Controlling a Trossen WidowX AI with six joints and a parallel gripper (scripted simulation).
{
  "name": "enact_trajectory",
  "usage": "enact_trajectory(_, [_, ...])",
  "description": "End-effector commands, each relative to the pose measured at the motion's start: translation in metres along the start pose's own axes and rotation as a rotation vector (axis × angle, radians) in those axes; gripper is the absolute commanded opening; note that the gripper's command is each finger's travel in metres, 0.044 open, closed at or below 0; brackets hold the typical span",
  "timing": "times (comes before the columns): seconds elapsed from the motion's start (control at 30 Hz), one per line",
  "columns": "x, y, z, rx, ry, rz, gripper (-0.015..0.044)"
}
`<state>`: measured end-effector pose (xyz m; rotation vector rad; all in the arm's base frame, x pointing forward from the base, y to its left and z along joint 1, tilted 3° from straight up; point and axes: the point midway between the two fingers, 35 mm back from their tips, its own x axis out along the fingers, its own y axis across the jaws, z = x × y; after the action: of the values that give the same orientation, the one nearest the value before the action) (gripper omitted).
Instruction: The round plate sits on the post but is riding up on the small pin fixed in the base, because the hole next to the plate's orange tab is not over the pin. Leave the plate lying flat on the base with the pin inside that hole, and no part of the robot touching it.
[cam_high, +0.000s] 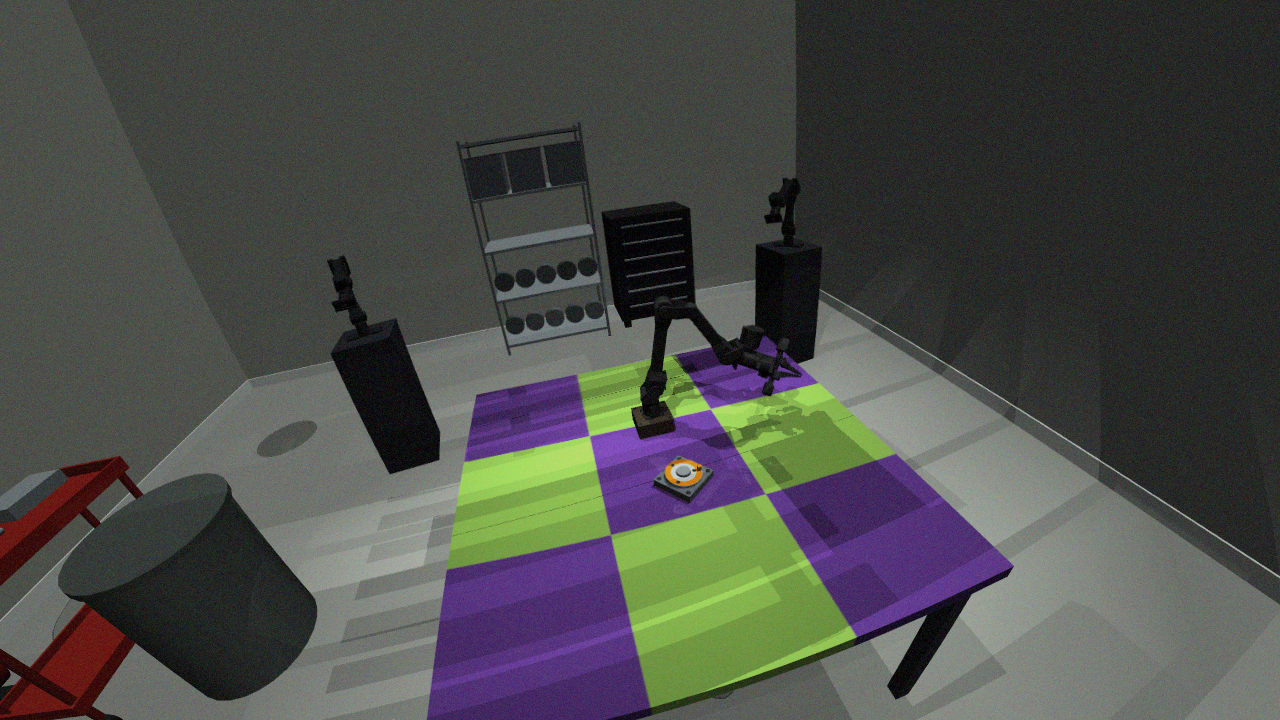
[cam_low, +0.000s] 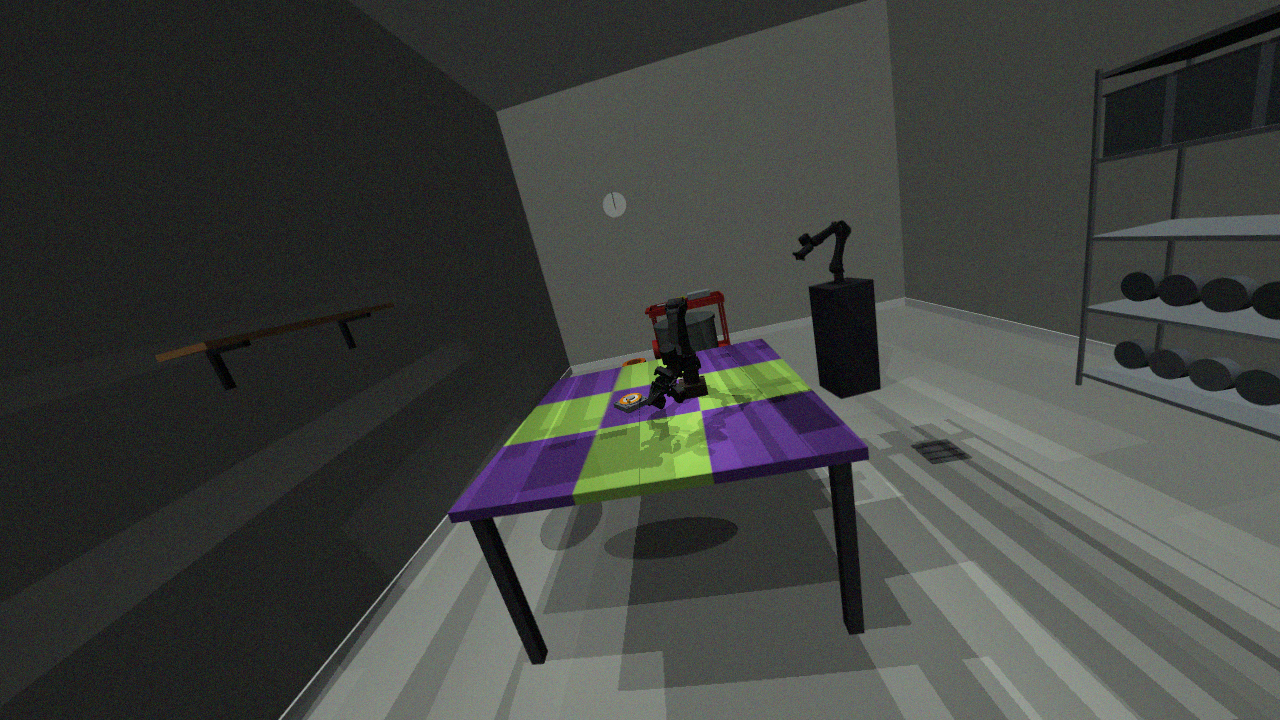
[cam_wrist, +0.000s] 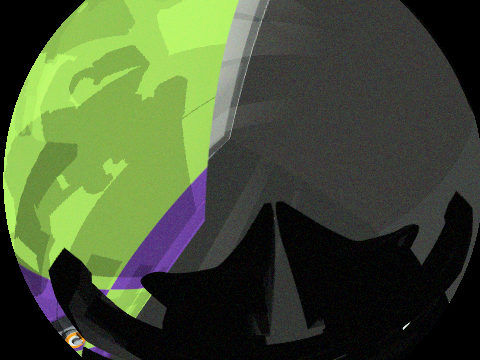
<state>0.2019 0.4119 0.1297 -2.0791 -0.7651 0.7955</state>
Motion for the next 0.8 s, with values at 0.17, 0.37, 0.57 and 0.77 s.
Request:
enact_trajectory(0.17, [0.017, 0.097, -0.089, 0.617, 0.128, 0.377, 0.0000])
enact_trajectory(0.37, [-0.002, 0.155, -0.136, 0.989, 0.292, 0.573, 0.0000])
enact_trajectory(0.57, [-0.047, 0.217, -0.180, 1.496, 0.585, 0.780, 0.0000])
enact_trajectory(0.77, [-0.098, 0.257, -0.207, 1.914, 0.912, 0.915, 0.0000])
